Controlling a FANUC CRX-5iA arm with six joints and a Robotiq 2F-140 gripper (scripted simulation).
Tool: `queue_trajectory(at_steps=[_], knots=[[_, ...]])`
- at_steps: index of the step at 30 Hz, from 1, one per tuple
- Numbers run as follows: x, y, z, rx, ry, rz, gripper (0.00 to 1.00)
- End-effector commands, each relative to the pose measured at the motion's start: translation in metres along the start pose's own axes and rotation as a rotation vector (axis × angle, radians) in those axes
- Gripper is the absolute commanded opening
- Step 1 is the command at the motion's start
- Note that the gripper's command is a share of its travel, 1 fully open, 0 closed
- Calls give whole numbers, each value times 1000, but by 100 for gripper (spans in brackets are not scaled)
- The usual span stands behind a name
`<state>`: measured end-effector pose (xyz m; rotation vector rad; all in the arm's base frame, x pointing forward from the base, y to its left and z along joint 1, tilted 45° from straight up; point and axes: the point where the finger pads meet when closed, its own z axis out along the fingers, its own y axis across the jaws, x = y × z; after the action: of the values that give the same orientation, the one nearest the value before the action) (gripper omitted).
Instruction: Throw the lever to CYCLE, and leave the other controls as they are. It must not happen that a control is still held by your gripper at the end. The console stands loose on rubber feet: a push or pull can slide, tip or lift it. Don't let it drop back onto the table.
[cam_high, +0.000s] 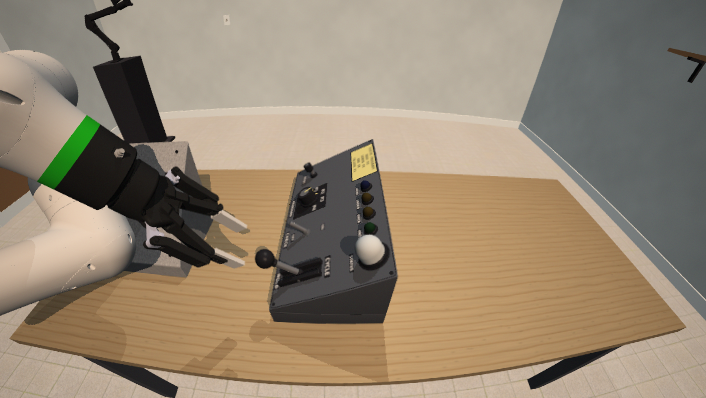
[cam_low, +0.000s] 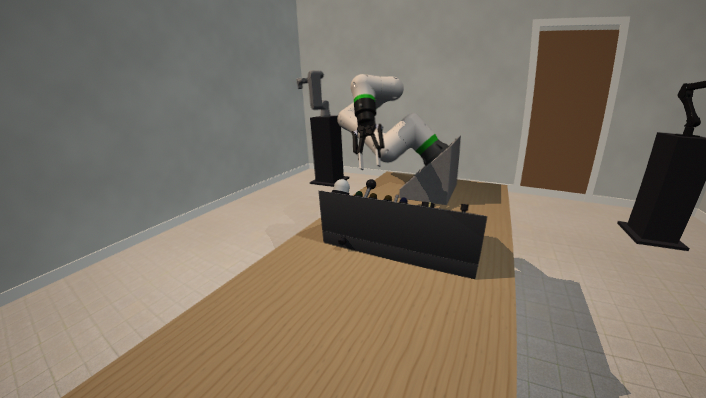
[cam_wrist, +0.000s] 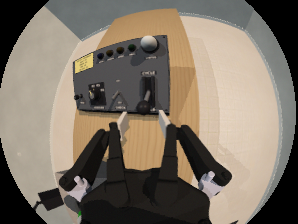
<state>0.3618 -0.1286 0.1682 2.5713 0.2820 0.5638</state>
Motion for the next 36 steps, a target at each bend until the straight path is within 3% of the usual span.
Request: queue_trajectory(at_steps=[1, 36], knots=[[0, 0, 0, 0, 0, 0, 44], [0, 0, 10, -1, -1, 0, 44]])
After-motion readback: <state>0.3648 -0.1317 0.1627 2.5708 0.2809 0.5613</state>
